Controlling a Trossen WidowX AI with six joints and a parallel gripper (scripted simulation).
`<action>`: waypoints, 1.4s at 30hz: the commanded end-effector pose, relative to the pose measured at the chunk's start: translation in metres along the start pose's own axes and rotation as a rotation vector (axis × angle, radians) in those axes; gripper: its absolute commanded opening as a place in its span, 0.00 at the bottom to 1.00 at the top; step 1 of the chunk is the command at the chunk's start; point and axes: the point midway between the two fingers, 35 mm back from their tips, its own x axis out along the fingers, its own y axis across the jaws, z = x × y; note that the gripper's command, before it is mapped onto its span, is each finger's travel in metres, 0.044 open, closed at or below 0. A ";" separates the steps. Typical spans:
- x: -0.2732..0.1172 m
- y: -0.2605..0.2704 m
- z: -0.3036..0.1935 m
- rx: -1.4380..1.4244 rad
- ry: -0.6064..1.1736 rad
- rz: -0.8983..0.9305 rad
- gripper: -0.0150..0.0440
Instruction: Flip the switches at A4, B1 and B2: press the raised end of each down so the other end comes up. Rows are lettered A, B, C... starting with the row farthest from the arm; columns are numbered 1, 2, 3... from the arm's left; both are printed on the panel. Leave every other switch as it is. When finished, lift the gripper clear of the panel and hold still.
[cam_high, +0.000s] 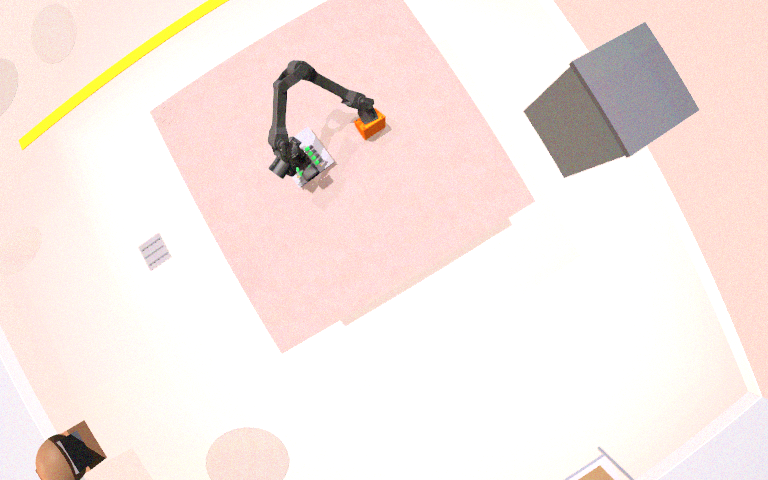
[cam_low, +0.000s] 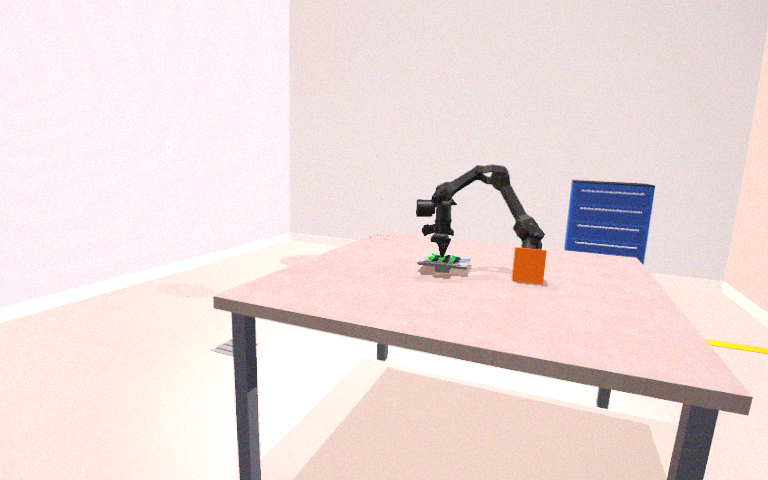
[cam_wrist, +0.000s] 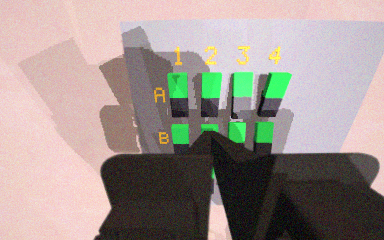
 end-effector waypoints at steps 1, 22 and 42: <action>0.001 0.000 0.000 -0.004 -0.002 -0.004 0.25; 0.004 -0.001 0.000 -0.004 -0.002 -0.005 0.25; -0.060 0.000 -0.002 -0.005 -0.027 -0.001 0.25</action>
